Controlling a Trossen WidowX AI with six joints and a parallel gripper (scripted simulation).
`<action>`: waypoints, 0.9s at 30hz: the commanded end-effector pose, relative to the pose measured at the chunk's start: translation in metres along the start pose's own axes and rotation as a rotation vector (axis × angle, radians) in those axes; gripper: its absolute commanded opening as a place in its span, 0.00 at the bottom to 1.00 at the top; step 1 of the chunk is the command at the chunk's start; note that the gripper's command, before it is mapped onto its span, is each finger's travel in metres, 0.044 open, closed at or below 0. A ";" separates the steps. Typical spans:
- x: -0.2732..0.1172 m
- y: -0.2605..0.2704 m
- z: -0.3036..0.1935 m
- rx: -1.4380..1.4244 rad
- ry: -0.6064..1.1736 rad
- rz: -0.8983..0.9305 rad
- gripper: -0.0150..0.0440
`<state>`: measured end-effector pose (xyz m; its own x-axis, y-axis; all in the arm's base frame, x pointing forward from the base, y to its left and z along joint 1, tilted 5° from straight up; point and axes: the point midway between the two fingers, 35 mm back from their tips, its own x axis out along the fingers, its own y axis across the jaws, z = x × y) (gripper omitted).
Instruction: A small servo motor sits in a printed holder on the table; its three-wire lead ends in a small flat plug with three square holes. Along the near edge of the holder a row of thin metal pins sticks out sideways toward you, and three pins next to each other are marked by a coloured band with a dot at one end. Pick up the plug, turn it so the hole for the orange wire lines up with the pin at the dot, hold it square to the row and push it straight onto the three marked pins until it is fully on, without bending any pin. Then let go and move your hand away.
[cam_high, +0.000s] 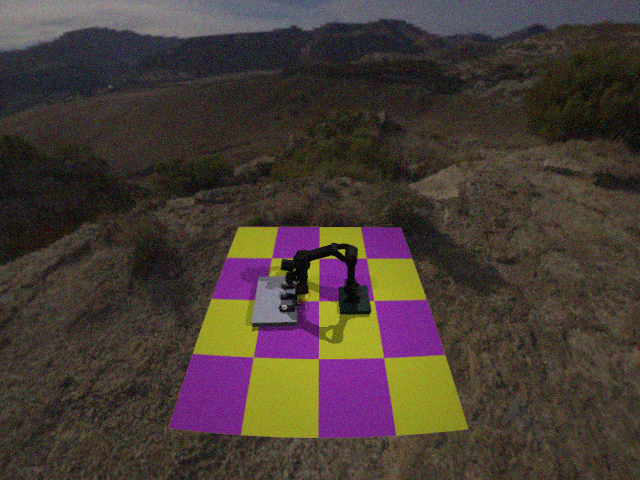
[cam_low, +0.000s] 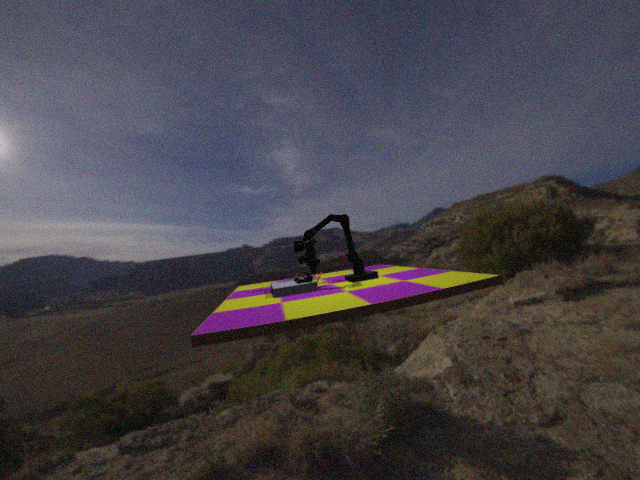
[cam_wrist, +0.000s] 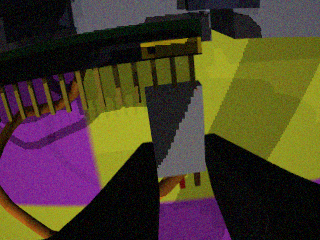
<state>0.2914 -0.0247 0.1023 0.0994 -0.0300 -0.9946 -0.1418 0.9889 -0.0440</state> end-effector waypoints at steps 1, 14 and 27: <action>-0.001 0.000 0.004 0.004 -0.002 0.000 0.25; -0.001 0.000 0.012 0.004 -0.003 0.000 0.25; -0.001 -0.001 0.011 0.004 -0.003 0.000 0.65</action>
<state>0.3023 -0.0236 0.1024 0.1000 -0.0293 -0.9946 -0.1404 0.9892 -0.0432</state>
